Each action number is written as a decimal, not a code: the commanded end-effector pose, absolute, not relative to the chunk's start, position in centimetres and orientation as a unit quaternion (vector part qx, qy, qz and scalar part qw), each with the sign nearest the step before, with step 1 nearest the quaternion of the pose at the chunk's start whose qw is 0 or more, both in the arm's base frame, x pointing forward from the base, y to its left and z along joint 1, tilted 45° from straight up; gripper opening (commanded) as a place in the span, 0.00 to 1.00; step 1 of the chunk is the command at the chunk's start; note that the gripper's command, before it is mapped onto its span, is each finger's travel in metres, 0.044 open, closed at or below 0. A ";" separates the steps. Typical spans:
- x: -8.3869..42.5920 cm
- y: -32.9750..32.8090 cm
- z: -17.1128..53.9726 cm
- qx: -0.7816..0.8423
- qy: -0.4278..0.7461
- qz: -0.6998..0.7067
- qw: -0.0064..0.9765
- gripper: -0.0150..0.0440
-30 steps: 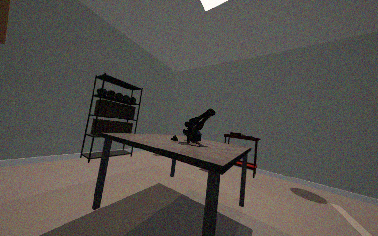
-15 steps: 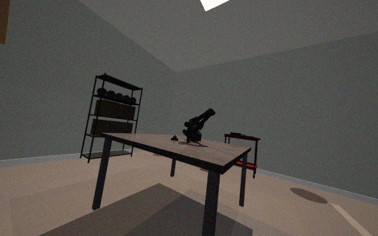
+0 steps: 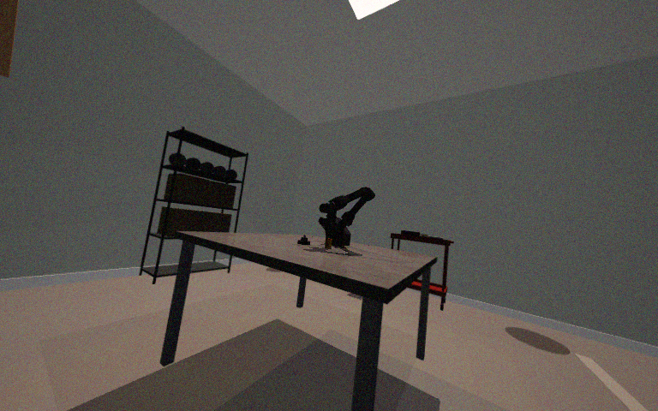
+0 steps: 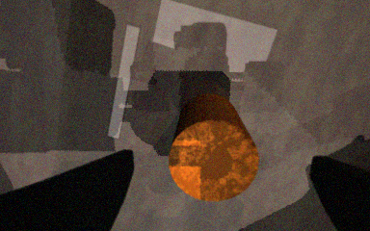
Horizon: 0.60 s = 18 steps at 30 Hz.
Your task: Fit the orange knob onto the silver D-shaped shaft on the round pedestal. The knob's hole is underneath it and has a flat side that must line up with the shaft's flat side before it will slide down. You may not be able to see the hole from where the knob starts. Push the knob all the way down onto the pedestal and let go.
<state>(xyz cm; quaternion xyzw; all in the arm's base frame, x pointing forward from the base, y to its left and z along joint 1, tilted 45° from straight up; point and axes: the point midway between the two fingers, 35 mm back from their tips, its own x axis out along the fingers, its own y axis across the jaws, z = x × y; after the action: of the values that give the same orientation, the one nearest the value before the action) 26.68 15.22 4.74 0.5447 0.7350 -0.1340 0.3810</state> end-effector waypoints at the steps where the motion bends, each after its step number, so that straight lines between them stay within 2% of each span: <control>1: 27.1 13.4 7.0 0.548 0.731 -0.128 0.385 1.00; 18: 27.0 15.0 5.2 0.548 0.731 -0.128 0.385 1.00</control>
<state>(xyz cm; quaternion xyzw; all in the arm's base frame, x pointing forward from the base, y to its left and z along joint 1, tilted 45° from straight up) 27.29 14.59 5.62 0.5493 0.7284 -0.1256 0.3898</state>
